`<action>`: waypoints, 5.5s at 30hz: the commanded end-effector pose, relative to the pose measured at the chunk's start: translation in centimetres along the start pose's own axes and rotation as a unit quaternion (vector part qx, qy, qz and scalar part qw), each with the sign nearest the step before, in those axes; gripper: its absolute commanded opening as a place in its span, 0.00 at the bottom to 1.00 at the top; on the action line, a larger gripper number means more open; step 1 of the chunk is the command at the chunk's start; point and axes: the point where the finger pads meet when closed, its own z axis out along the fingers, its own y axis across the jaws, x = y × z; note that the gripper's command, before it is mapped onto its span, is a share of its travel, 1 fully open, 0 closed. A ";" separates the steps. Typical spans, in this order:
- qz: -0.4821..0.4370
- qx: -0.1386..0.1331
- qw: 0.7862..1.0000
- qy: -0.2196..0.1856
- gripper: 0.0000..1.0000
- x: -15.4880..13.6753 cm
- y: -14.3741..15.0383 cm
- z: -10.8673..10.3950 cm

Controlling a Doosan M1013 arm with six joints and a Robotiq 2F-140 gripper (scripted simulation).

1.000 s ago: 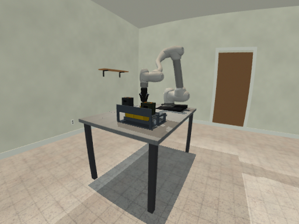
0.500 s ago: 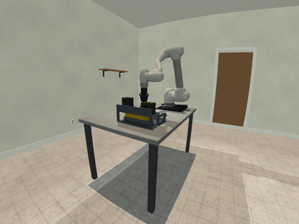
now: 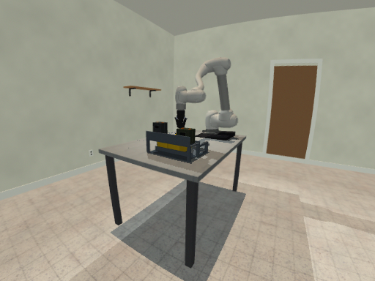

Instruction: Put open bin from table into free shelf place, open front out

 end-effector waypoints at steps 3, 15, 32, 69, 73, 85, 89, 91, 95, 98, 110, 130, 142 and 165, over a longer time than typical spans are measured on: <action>0.000 0.000 1.000 0.000 0.00 0.0 0.2 0.0; 0.000 0.000 1.000 0.000 0.00 0.0 1.8 0.0; 0.000 0.000 1.000 0.000 0.00 0.0 5.8 0.1; -0.001 0.000 1.000 0.000 0.00 -0.1 16.6 0.3; -0.001 0.000 1.000 0.000 0.00 -0.1 17.8 0.3; -0.001 0.000 1.000 0.000 0.00 -0.1 20.2 0.3; -0.001 0.000 1.000 0.000 0.00 -0.1 20.8 0.3; -0.001 0.000 1.000 0.000 0.00 -0.1 21.1 0.3; -0.001 0.000 1.000 0.000 0.00 -0.1 21.5 0.4; -0.001 0.000 1.000 0.000 0.00 -0.1 21.7 0.4; -0.001 0.000 1.000 0.000 0.00 -0.1 22.0 0.4; -0.001 0.000 1.000 0.000 0.00 -0.1 22.0 0.4; -0.001 0.000 1.000 0.000 0.00 -0.1 22.0 0.4; -0.001 0.000 1.000 0.000 0.00 -2.6 22.0 0.4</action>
